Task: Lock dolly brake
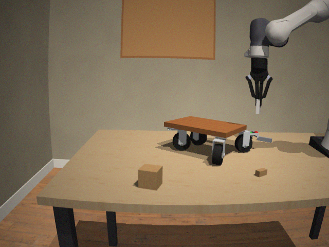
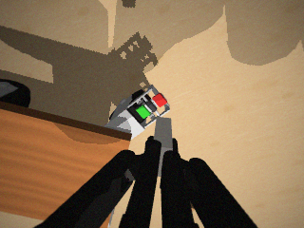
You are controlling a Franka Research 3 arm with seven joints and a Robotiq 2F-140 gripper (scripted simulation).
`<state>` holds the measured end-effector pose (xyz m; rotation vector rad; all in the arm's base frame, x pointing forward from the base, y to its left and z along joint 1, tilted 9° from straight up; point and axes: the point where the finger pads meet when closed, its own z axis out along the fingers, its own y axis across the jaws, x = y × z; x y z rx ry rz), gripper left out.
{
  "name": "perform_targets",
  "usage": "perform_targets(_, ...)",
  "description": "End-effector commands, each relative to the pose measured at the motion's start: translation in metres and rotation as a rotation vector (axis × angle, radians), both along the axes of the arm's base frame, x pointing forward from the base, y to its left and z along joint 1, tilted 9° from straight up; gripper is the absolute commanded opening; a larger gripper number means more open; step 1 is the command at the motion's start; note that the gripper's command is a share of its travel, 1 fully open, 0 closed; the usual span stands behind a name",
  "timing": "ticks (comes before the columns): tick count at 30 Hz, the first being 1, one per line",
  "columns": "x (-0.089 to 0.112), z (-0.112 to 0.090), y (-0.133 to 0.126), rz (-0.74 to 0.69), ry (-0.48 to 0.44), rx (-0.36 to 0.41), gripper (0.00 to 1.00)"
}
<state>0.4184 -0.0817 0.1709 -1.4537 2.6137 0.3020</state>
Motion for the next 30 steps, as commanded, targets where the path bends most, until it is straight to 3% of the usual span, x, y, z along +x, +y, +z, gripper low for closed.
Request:
perform_targets(1, 0.0031, -0.0040, 0.0010, -0.274, 0.055, -0.002, 0.00)
perform_targets(4, 0.0031, -0.0047, 0.0011, -0.303, 0.061, 0.003, 0.00)
perform_targets(5, 0.0030, -0.0052, 0.0012, -0.380, 0.075, 0.014, 0.00)
perform_targets(30, 0.0029, -0.0063, 0.0013, -1.061, 0.198, 0.084, 0.00)
